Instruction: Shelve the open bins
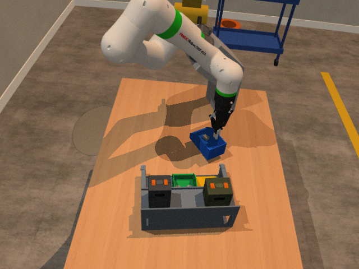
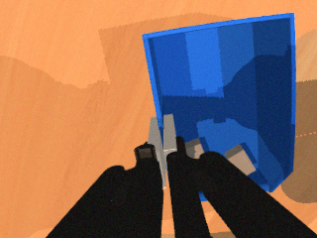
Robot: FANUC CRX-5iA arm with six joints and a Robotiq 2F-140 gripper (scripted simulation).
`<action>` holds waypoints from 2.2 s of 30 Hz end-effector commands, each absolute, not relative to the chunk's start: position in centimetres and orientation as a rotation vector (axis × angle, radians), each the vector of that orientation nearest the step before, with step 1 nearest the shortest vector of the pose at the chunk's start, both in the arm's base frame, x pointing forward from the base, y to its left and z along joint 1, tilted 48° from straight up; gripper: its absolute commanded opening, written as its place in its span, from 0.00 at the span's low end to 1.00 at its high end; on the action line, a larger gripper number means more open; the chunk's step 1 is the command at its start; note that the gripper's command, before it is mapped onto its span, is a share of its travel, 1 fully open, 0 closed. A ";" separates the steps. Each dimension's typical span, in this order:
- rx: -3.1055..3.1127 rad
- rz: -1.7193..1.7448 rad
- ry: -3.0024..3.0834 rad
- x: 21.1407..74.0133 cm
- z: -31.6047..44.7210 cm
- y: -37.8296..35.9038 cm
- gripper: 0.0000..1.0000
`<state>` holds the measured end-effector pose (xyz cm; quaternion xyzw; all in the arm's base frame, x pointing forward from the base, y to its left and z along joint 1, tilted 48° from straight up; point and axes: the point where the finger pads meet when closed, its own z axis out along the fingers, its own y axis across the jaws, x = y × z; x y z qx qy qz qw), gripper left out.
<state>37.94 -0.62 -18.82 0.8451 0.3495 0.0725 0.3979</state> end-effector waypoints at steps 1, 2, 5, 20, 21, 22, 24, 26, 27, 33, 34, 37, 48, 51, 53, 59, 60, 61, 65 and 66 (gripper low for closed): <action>2.141 0.184 0.884 38.0 -18.8 -0.6 0.00; 2.141 0.185 0.883 38.0 -18.7 -0.7 0.00; 2.143 0.186 0.880 38.0 -18.6 -0.8 0.00; 2.155 0.200 0.852 38.6 -17.5 -1.6 0.00; 2.156 0.201 0.849 38.6 -17.4 -1.7 0.00; 2.158 0.203 0.846 38.7 -17.3 -1.8 0.00; 2.159 0.204 0.842 38.8 -17.1 -1.9 0.00; 2.161 0.206 0.839 38.9 -17.0 -2.0 0.00; 2.162 0.208 0.835 38.9 -16.9 -2.2 0.00; 2.173 0.219 0.810 39.4 -15.9 -2.9 0.00; 2.175 0.222 0.805 39.5 -15.7 -3.1 0.00; 2.181 0.229 0.791 39.8 -15.1 -3.5 0.00; 2.201 0.252 0.740 40.8 -13.1 -5.1 0.00; 2.208 0.261 0.722 41.2 -12.4 -5.6 0.00; 2.213 0.267 0.709 41.4 -11.9 -6.0 0.00; 2.223 0.279 0.683 41.9 -10.9 -6.8 0.00; 2.225 0.282 0.676 42.0 -10.7 -7.0 0.00; 2.228 0.285 0.670 42.2 -10.4 -7.2 0.00; 2.237 0.297 0.643 42.7 -9.4 -8.0 0.00; 2.239 0.300 0.636 42.8 -9.2 -8.2 0.00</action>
